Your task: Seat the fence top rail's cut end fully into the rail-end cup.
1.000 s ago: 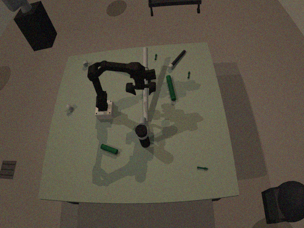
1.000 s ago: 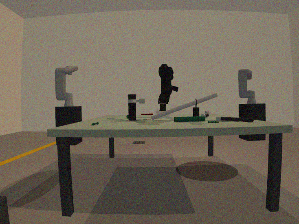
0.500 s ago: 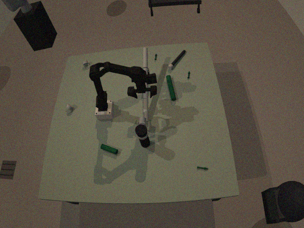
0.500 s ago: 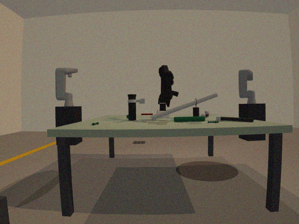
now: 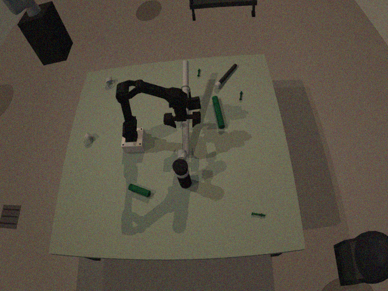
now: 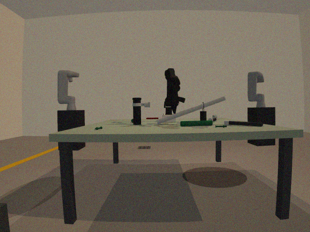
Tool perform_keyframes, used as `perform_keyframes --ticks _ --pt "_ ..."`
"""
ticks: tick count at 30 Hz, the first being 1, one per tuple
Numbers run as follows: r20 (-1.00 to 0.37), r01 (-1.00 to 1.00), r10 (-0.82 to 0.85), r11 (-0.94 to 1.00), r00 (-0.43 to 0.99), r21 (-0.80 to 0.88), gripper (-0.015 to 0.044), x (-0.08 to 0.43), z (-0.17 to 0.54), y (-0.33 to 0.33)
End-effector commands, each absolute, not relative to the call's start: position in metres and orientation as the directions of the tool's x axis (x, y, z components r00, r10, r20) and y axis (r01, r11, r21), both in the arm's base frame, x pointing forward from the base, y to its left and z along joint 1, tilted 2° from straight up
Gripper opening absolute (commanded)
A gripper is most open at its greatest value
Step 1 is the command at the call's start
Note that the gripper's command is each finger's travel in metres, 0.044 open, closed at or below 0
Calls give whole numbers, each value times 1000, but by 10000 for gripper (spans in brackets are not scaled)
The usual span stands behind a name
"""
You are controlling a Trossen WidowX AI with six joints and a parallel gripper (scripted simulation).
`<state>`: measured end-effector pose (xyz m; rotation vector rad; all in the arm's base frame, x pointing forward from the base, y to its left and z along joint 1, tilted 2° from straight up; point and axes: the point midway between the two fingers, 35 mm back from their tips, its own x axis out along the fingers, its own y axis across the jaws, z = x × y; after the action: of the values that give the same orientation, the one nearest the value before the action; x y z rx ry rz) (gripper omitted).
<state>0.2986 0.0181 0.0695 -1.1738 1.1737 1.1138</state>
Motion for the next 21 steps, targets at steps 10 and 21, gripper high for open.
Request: perform_keyframes --ticks 10,21 --pt "-998 -995 13 68 68 -67 440 299 47 18" --pt "-998 -995 13 68 68 -67 440 299 29 18"
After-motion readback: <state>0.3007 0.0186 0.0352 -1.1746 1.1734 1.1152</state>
